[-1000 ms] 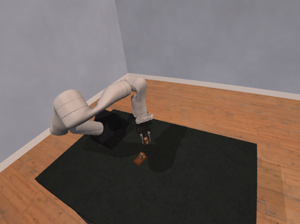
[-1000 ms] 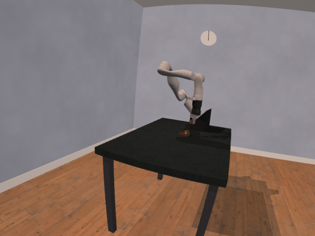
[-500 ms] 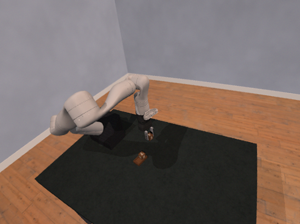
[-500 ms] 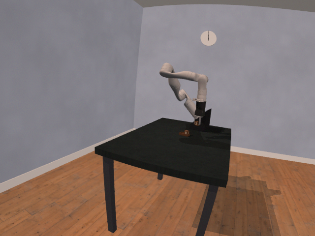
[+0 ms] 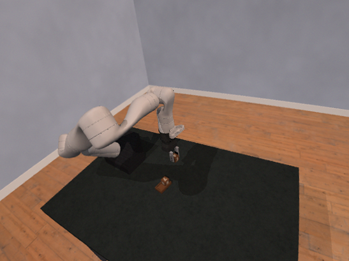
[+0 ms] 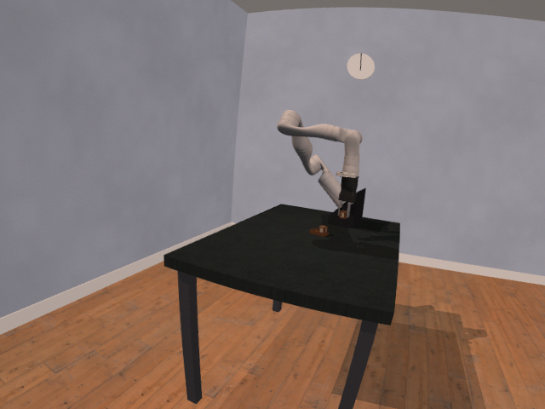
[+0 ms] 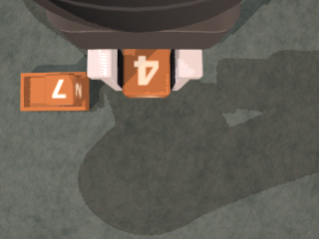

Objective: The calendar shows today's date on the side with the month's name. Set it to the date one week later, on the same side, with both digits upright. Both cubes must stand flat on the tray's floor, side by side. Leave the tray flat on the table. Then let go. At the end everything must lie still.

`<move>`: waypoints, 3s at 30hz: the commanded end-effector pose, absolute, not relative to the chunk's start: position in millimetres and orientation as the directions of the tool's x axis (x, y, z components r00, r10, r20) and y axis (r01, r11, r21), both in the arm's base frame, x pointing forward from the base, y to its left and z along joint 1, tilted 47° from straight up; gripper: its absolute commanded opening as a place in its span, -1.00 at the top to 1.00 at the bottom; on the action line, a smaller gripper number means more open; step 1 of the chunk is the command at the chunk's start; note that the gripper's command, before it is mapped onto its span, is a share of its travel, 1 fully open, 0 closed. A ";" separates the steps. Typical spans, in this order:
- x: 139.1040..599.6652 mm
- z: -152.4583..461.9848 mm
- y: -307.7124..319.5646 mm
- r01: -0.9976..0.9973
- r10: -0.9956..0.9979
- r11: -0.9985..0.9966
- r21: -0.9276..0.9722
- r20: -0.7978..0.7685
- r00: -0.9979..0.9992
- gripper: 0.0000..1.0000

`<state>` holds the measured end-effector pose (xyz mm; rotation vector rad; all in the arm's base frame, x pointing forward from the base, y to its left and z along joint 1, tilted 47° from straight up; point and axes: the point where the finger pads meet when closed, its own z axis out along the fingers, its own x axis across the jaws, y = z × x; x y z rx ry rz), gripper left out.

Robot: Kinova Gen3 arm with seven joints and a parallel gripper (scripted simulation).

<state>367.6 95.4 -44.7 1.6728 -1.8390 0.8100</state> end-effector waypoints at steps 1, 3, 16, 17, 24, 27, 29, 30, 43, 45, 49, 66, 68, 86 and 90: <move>367.6 -44.6 96.3 -0.995 -0.684 0.057 -0.085 0.723 -0.101 -0.20; 367.6 -44.6 96.3 -0.995 -0.684 0.057 -0.085 0.723 -0.101 -0.20; 367.7 -46.0 94.9 -0.995 -0.684 0.057 -0.085 0.723 -0.101 -0.20; 367.7 -46.8 93.9 -0.995 -0.684 0.057 -0.085 0.723 -0.100 -0.20; 368.2 -60.5 79.5 -0.995 -0.684 0.057 -0.085 0.723 -0.100 -0.20; 368.6 -69.8 69.7 -0.995 -0.684 0.057 -0.085 0.723 -0.100 -0.20; 368.8 -76.6 62.5 -0.995 -0.684 0.057 -0.085 0.723 -0.100 -0.20; 369.0 -80.0 58.9 -0.995 -0.684 0.057 -0.085 0.723 -0.100 -0.20; 370.0 -108.0 29.3 -0.995 -0.684 0.057 -0.085 0.723 -0.100 -0.20; 370.0 -109.6 27.6 -0.995 -0.684 0.057 -0.085 0.723 -0.100 -0.20; 370.1 -110.2 26.9 -0.995 -0.684 0.057 -0.085 0.723 -0.100 -0.20; 370.1 -110.4 26.8 -0.995 -0.684 0.057 -0.085 0.723 -0.100 -0.20; 370.1 -110.4 26.8 -0.995 -0.684 0.057 -0.085 0.723 -0.100 -0.20; 370.1 -110.4 26.8 -0.995 -0.684 0.057 -0.085 0.723 -0.100 -0.20; 370.2 -110.4 26.8 -0.995 -0.684 0.057 -0.085 0.723 -0.100 -0.20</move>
